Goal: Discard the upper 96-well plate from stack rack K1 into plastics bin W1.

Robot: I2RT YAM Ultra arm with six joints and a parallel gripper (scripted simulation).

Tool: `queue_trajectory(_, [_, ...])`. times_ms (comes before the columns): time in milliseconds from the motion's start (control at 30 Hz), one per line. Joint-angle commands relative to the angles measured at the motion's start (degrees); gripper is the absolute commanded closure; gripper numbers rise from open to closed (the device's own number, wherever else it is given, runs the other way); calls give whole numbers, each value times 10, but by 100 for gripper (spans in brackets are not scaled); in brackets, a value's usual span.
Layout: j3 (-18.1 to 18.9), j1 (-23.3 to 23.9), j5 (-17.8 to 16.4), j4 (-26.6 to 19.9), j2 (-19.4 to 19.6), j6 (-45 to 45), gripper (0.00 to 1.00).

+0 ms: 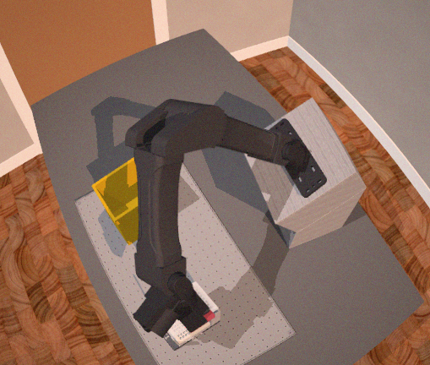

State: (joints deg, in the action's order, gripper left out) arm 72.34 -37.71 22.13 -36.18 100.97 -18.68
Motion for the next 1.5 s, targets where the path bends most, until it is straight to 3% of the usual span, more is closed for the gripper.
queue_trajectory(0, [24,-12,8,-15,-25,-7,100])
queue_trajectory(933, [53,-40,20,-102,-72,-35,100])
queue_trajectory(1467, [56,-41,21,-99,-70,-34,100])
